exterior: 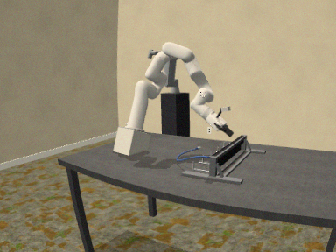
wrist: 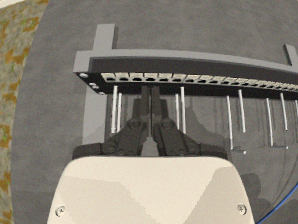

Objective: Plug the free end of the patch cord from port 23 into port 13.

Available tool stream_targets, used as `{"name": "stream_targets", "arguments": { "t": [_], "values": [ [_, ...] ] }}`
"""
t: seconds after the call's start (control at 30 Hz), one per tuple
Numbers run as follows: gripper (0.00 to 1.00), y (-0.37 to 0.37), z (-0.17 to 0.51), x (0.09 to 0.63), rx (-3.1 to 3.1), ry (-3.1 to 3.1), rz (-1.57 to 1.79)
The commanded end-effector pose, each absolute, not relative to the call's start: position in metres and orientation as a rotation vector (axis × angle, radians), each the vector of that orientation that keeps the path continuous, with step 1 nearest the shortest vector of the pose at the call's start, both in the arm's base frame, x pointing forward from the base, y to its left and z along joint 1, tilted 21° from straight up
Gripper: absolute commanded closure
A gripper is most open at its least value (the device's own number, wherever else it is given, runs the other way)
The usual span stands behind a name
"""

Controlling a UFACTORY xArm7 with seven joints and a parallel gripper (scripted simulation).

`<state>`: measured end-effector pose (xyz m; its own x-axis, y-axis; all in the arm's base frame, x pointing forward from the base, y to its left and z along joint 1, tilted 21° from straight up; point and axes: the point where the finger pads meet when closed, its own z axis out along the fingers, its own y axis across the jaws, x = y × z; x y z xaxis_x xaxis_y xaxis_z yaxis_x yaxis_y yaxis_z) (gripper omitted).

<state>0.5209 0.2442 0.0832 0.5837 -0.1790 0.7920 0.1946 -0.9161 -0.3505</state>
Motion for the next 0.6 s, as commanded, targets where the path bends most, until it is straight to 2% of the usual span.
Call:
{"name": "stream_targets", "arguments": {
  "t": [0.0,0.3,0.57],
  "values": [
    [1.0,0.244,0.085,0.522,-2.412,-0.011,-1.277],
    [1.0,0.24,0.089,0.515,-2.412,-0.011,-1.277],
    [1.0,0.22,0.118,0.47,-2.412,-0.011,-1.277]
  ]
}}
